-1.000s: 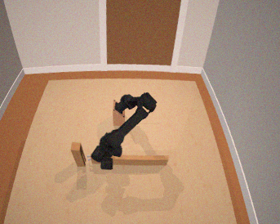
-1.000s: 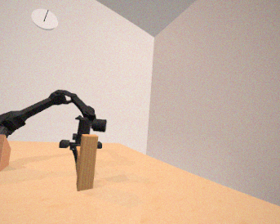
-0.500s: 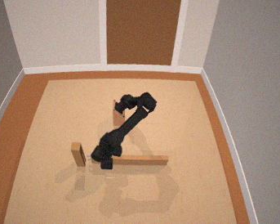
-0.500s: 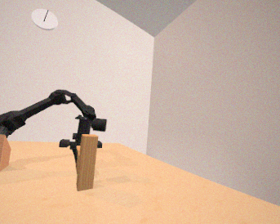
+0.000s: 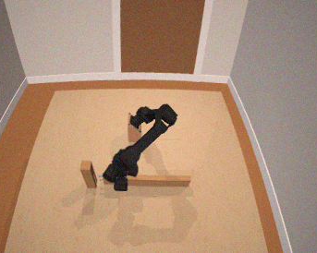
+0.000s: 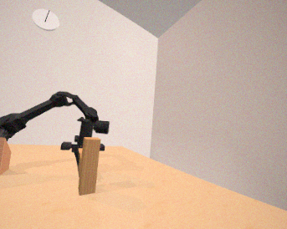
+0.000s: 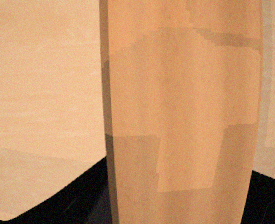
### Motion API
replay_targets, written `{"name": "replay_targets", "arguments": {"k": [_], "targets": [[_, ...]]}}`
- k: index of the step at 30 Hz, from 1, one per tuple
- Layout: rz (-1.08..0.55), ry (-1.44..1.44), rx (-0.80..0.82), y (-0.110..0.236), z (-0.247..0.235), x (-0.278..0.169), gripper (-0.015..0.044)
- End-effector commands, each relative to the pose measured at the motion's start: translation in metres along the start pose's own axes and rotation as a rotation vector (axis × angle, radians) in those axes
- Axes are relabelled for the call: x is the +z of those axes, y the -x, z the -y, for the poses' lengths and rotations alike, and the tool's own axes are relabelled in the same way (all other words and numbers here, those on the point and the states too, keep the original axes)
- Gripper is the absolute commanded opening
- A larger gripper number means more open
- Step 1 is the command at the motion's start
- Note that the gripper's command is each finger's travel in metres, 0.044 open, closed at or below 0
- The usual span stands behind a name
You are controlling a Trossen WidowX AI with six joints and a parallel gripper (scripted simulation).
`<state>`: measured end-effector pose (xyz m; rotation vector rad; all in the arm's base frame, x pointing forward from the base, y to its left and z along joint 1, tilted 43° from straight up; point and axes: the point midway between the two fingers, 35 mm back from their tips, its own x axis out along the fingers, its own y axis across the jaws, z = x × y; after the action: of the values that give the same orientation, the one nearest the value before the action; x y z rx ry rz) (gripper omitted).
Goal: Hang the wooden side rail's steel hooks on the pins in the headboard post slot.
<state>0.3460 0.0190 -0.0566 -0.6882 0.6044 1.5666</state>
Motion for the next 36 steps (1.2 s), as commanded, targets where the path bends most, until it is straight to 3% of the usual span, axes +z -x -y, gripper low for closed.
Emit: {"name": "replay_targets", "arguments": {"k": [1,36], "targets": [[-0.005,-0.001,-0.018,0.0075,0.0025,-0.0016,0.0000],[-0.006,-0.001,-0.018,0.0134,0.0024,-0.0016,0.0000]]}}
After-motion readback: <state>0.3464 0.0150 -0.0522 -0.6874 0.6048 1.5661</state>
